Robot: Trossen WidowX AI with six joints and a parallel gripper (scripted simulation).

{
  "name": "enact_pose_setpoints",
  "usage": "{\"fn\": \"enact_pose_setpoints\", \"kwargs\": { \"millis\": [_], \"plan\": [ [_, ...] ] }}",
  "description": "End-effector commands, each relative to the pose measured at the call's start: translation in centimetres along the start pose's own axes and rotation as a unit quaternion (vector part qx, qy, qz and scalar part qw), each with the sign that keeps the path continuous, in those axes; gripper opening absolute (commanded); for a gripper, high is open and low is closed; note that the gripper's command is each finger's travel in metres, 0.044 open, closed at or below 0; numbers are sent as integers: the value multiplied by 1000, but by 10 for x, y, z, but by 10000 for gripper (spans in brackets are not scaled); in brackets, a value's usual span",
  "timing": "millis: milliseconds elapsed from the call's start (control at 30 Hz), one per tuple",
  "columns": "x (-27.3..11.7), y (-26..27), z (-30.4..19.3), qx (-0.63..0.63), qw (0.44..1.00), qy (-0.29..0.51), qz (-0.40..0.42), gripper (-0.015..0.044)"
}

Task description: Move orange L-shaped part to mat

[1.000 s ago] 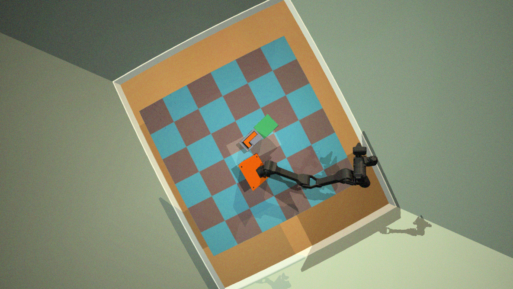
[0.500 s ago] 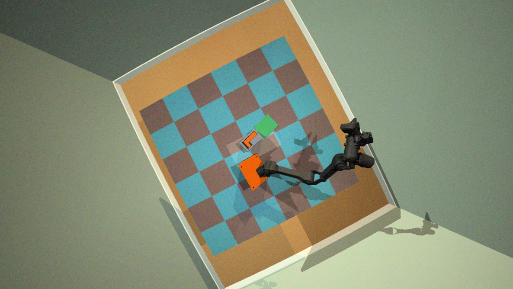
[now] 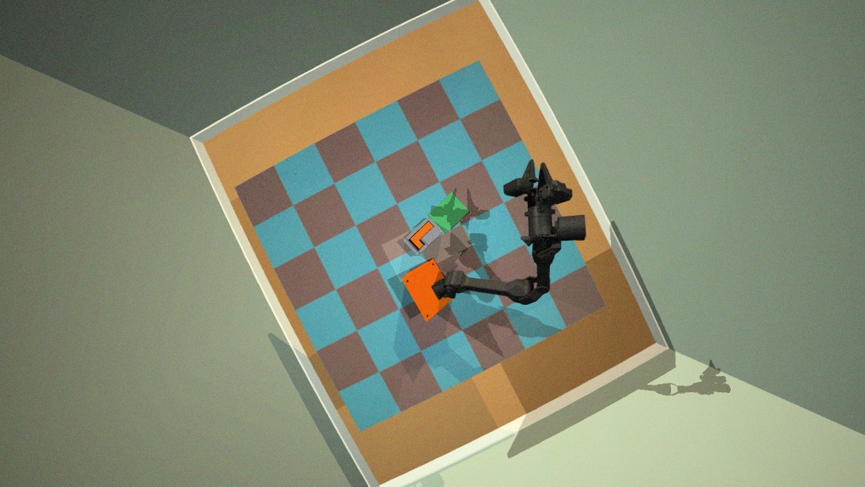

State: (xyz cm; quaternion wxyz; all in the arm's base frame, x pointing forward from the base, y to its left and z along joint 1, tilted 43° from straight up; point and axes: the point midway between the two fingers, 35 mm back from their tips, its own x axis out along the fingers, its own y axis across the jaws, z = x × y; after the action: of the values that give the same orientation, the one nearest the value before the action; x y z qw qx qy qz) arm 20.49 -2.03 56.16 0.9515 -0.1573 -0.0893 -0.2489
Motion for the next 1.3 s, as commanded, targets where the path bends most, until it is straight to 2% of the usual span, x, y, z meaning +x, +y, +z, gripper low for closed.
{"fn": "enact_pose_setpoints", "kwargs": {
  "millis": [0,167,400,733,1000,1200,1267],
  "plan": [
    [15,50,-28,-32,998,26,48,180],
    [22,88,-53,-65,993,53,86,180],
    [23,173,-129,-117,967,154,168,180],
    [-18,252,-265,-203,887,338,242,180],
    [-85,259,-379,-296,775,508,232,180],
    [-148,217,-446,-392,653,631,147,180],
    [-155,209,-451,-406,636,643,132,180]
  ]
}}
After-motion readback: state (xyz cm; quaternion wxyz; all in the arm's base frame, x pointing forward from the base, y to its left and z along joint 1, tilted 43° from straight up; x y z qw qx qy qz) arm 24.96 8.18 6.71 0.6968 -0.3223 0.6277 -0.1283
